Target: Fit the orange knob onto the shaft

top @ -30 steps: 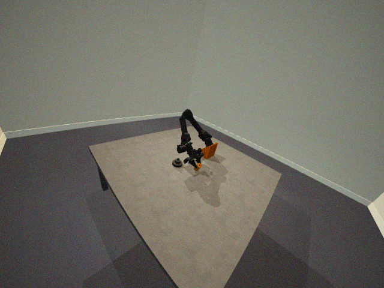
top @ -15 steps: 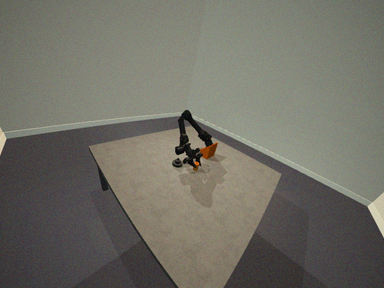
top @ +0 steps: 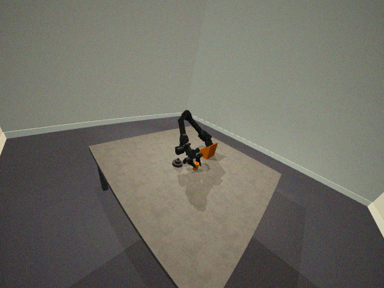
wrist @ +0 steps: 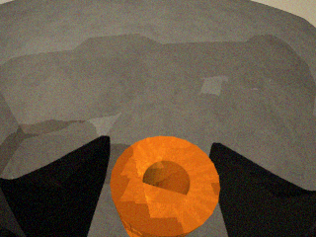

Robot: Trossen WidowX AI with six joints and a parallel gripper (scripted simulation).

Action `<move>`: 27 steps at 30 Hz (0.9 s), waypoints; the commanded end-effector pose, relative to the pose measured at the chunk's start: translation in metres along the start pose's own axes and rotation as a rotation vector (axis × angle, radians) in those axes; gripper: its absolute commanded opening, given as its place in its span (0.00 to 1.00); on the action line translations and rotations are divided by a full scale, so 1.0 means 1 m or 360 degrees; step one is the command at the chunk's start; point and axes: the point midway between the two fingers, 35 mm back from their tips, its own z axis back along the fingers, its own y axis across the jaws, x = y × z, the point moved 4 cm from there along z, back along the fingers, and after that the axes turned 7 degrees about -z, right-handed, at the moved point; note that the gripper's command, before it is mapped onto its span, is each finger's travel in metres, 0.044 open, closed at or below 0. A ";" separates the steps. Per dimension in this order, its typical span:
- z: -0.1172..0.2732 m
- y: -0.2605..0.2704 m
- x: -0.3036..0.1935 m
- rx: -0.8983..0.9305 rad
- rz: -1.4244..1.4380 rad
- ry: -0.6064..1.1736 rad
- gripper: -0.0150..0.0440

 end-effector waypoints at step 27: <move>0.035 0.008 0.070 -0.0002 0.0000 -0.0006 1.00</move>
